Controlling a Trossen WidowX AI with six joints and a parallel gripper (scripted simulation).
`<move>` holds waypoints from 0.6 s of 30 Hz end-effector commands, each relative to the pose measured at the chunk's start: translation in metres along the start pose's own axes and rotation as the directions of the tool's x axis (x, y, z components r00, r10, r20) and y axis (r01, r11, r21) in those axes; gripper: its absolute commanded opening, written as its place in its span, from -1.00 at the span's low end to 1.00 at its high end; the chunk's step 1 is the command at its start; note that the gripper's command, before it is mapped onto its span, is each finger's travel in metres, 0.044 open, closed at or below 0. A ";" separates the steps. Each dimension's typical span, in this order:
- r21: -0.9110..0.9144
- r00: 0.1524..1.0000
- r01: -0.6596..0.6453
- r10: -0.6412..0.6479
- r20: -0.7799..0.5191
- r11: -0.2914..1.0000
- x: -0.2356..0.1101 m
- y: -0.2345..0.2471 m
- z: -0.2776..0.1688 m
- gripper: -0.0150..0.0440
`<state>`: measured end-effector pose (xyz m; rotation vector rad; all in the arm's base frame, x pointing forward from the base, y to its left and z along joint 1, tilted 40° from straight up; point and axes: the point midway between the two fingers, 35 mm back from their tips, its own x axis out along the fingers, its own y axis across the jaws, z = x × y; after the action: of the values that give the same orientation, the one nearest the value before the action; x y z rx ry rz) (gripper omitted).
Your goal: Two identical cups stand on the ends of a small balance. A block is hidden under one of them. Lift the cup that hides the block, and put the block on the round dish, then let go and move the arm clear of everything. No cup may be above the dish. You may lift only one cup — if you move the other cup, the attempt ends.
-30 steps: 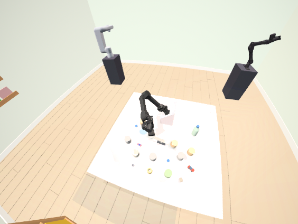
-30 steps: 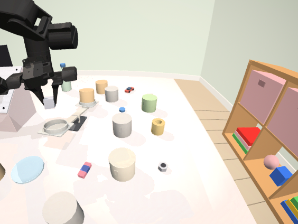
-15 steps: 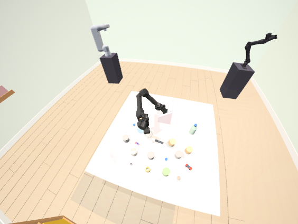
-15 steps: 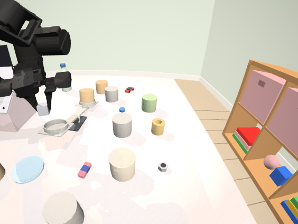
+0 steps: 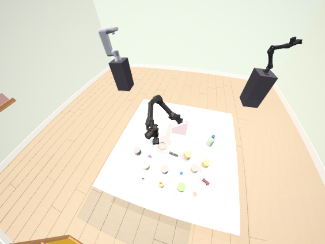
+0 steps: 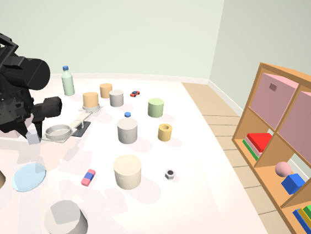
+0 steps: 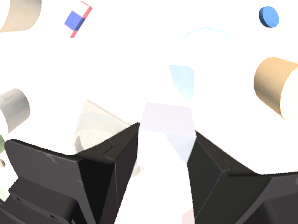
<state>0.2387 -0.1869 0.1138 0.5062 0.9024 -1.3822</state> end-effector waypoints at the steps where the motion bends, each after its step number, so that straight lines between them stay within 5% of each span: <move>1: -0.001 1.000 -0.007 0.007 0.007 1.000 0.008 -0.011 0.010 -0.49; 18: -0.006 0.999 0.008 -0.007 0.044 1.000 0.041 -0.052 0.036 -0.49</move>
<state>0.1949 -0.2443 0.1175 0.4695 0.8715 -1.3984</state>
